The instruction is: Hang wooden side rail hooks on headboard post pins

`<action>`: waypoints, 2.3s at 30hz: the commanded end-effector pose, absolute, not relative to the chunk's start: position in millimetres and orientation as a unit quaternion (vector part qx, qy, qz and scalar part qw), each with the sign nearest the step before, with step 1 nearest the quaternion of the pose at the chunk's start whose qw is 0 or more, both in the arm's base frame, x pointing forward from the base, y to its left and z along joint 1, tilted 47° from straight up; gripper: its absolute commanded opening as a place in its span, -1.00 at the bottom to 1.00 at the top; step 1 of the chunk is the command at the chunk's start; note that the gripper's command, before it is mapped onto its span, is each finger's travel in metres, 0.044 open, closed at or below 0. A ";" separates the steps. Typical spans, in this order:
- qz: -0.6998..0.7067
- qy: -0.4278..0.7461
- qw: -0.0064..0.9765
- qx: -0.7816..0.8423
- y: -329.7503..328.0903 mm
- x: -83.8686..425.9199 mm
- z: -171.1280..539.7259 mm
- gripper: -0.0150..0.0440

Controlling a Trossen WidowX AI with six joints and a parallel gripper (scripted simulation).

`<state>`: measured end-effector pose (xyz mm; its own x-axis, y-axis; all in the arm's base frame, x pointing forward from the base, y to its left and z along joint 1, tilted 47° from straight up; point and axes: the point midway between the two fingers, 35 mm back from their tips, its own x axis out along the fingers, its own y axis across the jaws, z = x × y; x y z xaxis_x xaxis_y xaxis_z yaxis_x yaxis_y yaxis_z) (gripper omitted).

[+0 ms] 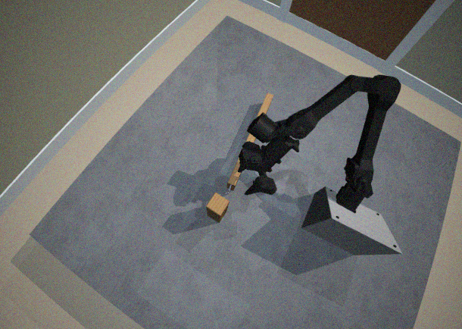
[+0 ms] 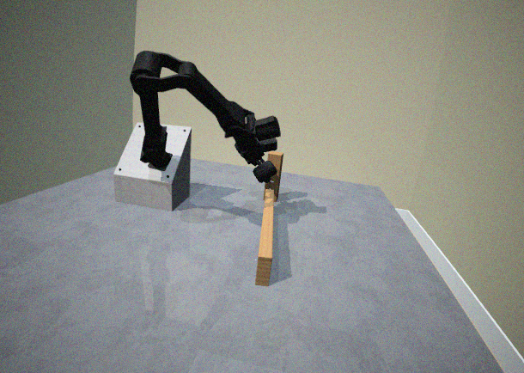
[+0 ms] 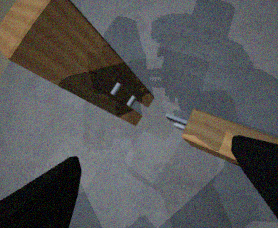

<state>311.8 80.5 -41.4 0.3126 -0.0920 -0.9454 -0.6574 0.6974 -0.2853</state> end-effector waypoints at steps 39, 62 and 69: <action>-0.609 0.292 0.702 0.225 52.4 363.6 27.2 1.00; -0.609 0.292 0.703 0.225 9.7 369.5 -13.2 1.00; -0.608 0.292 0.703 0.225 1.6 371.1 -21.1 1.00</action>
<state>372.9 7.3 -16.4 0.0969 -0.7187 -0.6885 0.9869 0.1590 -0.0270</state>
